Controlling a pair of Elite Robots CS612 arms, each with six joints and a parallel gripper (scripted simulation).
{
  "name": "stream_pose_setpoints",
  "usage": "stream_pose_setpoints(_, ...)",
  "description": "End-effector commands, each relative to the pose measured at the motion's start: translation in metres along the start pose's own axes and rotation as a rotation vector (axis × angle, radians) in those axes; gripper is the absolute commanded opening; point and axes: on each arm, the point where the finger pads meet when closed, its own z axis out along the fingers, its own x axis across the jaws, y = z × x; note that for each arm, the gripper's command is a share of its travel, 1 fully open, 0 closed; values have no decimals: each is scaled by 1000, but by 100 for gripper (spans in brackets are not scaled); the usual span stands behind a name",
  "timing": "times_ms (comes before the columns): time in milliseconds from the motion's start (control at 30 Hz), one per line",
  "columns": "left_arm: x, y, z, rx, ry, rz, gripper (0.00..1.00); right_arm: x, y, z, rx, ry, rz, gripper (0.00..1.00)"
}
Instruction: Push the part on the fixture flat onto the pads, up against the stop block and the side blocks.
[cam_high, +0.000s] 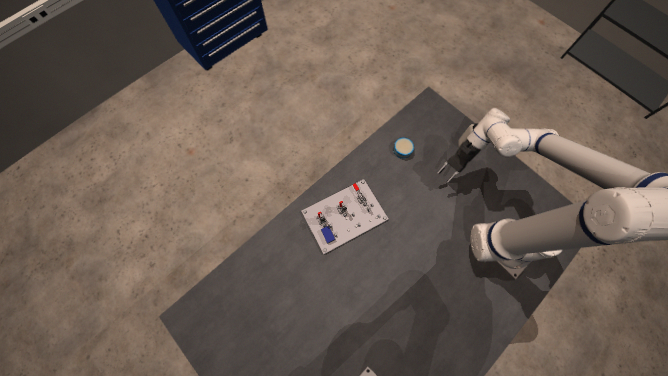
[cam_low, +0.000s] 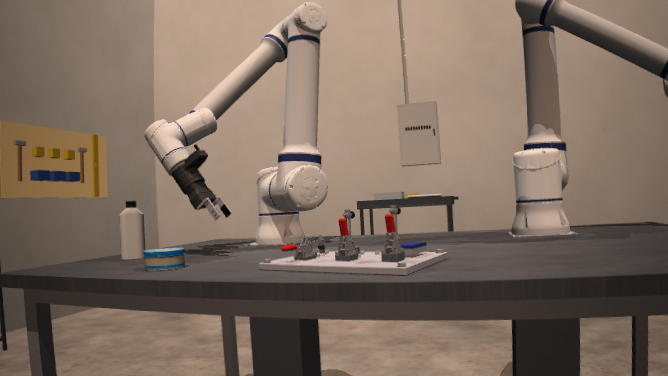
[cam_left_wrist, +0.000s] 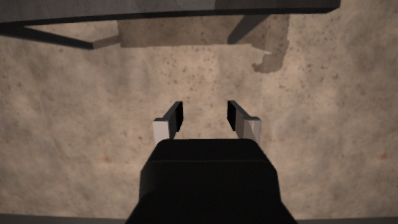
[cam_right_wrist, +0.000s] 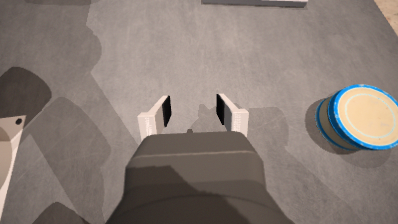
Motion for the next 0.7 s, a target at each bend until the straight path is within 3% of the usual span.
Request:
stream_pose_setpoints(0, 0, 1, -1, -2, 0, 0, 100, 3, -1, 0, -5, -4, 11, 100)
stream_pose_setpoints(333, 0, 1, -1, -2, 0, 0, 100, 11, -7, 1, -25, -21, 60, 100)
stream_pose_setpoints(667, 0, 1, -1, -2, 0, 0, 100, 32, -23, 5, -75, -53, 174, 100)
